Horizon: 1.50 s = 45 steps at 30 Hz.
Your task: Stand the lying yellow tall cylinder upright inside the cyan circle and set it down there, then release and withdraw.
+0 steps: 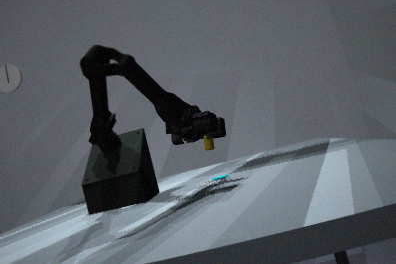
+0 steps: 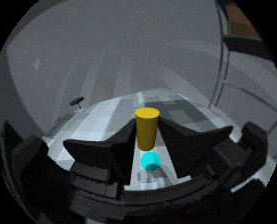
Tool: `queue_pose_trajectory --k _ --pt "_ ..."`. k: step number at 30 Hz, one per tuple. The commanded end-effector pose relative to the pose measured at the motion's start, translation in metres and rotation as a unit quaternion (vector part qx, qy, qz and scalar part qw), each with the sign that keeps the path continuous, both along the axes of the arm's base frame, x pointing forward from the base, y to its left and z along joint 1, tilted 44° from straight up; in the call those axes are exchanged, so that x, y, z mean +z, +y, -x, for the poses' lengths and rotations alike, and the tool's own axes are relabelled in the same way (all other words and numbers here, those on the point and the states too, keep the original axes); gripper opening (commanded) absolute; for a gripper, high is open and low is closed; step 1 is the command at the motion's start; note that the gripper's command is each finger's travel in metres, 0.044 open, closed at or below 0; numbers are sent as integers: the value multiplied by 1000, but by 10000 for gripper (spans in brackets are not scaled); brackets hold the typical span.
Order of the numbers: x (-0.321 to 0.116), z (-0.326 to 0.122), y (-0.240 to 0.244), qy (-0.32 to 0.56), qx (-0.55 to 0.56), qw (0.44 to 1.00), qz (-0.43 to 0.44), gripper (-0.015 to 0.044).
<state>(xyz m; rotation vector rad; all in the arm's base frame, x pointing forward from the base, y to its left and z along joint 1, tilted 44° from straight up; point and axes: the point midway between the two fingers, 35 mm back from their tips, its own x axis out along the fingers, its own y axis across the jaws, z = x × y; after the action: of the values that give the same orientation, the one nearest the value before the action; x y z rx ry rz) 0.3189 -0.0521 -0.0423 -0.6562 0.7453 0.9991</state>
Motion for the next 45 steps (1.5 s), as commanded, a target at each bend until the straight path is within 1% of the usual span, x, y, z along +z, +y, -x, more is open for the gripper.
queue_pose_trajectory --k 1,16,33,45 --pt "3 0 0 -16 5 1000 -8 105" --pt "14 0 -4 -70 13 997 -30 105" --pt "14 0 -4 -71 13 997 -30 105" --pt "-20 2 -39 -69 13 997 -28 105"
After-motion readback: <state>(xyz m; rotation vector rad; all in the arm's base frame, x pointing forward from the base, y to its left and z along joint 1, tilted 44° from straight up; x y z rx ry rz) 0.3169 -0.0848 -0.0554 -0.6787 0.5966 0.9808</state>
